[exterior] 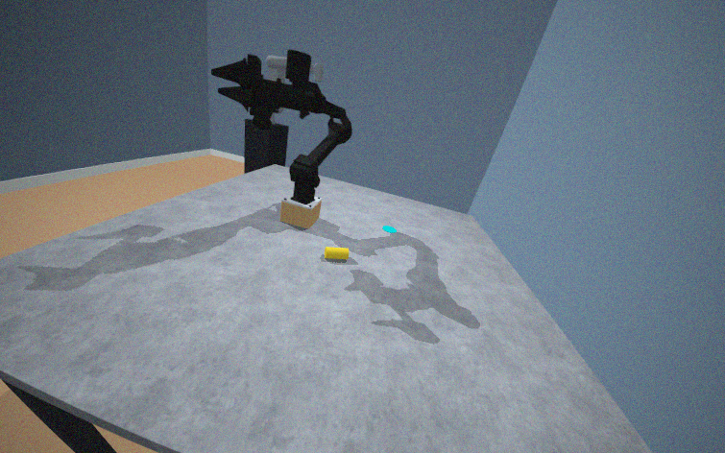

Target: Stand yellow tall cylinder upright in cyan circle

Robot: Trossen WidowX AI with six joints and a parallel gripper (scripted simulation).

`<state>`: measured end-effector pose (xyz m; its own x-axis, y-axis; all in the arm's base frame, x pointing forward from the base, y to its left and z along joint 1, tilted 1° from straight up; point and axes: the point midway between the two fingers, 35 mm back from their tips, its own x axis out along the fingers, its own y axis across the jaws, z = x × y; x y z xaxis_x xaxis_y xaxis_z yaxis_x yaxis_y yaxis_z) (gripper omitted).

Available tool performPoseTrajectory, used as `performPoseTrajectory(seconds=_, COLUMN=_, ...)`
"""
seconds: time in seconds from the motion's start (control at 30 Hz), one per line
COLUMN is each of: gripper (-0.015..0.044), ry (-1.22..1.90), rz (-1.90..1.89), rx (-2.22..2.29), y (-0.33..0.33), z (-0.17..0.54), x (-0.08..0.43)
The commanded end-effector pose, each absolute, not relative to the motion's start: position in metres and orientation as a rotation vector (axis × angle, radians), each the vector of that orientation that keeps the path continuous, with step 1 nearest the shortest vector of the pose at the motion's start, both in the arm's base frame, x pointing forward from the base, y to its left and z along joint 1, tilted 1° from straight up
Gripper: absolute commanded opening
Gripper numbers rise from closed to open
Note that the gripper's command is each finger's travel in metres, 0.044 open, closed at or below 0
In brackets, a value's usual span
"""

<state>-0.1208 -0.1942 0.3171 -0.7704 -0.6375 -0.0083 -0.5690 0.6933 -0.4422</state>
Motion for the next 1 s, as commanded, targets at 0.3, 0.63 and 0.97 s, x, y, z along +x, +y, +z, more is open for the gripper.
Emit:
performPoseTrajectory(seconds=0.3, gripper=0.0309, ry=2.224, rz=-0.495, rx=-1.231, y=-0.265, z=0.269, x=-0.037)
performPoseTrajectory(seconds=0.63, gripper=0.0309, ry=1.728, rz=-0.206, rx=-1.156, y=-0.277, z=0.198, x=0.083)
performPoseTrajectory(seconds=0.97, gripper=0.0309, ry=1.482, rz=0.141, rx=-0.826, y=-0.217, z=0.131, x=0.182)
